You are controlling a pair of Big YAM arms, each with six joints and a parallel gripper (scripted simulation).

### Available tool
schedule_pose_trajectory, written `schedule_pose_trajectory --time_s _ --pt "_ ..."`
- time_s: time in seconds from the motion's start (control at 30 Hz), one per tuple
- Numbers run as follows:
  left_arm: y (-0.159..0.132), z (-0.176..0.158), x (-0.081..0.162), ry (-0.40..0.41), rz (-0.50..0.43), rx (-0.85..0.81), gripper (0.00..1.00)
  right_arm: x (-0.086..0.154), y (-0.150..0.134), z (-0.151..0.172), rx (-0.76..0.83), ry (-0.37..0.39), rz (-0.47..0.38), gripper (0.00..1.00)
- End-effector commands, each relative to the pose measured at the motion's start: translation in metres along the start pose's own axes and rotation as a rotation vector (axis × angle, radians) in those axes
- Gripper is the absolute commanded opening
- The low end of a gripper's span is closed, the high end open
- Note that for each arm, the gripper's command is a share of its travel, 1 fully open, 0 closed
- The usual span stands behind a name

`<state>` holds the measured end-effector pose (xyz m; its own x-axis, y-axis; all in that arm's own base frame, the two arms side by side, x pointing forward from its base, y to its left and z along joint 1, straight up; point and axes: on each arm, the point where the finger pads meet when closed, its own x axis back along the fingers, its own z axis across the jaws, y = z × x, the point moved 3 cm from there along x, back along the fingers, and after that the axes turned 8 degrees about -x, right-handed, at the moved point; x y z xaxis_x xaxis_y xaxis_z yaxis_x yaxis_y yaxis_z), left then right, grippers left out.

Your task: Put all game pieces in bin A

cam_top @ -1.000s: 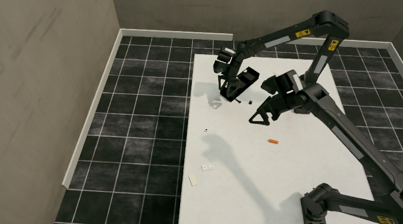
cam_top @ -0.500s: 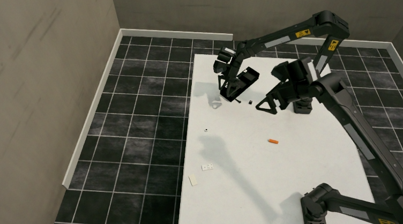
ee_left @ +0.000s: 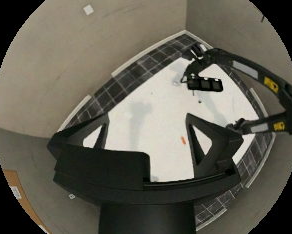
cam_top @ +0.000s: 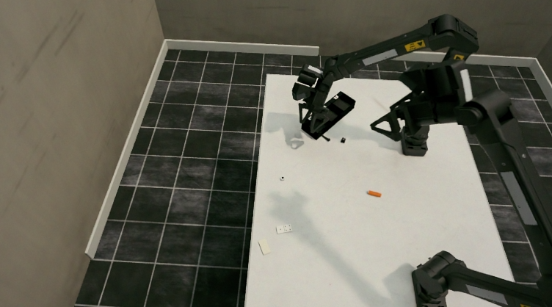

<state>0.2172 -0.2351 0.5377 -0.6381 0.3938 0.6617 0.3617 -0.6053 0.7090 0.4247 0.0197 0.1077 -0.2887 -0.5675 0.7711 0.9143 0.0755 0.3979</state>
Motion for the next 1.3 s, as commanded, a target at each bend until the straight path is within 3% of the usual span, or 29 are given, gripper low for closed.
schedule_pose_trajectory --time_s 0.0,0.7,1.27 --pt "0.020 0.012 0.048 -0.022 -0.082 0.003 1.00 0.002 0.003 0.001 0.006 -0.002 -0.008 1.00" --pt "0.029 0.024 0.177 -0.197 -0.266 -0.017 1.00 0.002 0.003 0.001 0.006 -0.002 -0.008 1.00" --pt "0.023 0.027 0.223 -0.256 -0.333 -0.032 1.00 0.002 0.003 0.001 0.006 -0.002 -0.008 1.00"
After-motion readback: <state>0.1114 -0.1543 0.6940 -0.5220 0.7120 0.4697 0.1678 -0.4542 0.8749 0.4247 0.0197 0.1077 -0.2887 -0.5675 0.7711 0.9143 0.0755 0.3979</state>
